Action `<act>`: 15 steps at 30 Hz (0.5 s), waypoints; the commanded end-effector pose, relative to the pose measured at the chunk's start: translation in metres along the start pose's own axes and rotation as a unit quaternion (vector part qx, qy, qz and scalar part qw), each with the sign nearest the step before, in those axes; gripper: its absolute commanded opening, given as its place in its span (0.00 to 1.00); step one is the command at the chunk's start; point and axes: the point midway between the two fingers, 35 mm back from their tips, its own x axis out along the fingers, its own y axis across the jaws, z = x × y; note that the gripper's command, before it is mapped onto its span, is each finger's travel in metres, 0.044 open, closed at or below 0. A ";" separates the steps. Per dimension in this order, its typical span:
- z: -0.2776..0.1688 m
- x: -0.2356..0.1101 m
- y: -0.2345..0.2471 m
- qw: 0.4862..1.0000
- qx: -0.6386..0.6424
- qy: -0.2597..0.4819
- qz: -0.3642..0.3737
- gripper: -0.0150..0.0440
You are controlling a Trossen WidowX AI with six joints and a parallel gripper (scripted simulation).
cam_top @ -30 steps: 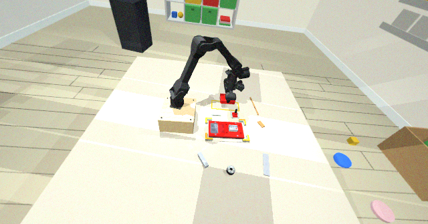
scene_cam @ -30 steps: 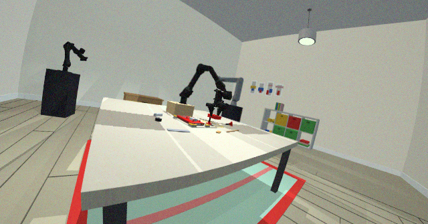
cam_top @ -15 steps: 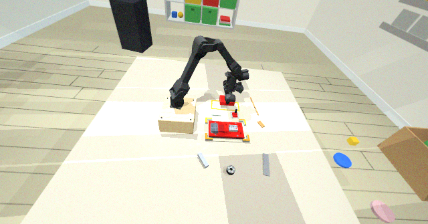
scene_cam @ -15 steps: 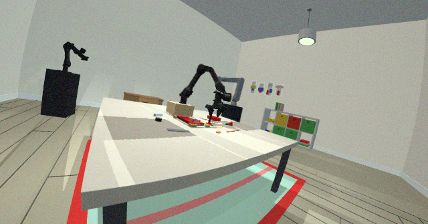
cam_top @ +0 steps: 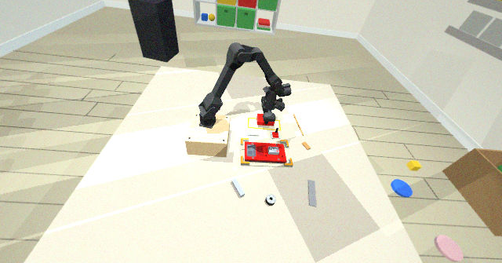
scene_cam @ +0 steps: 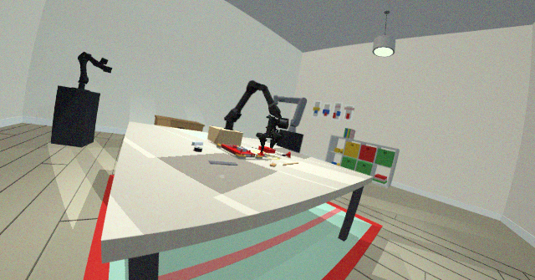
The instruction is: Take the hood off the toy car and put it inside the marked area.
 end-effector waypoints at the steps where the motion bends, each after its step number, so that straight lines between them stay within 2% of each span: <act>1: -0.001 0.003 0.000 1.000 0.002 0.001 0.001 0.25; 15: -0.001 0.009 0.000 1.000 0.002 0.001 0.001 0.25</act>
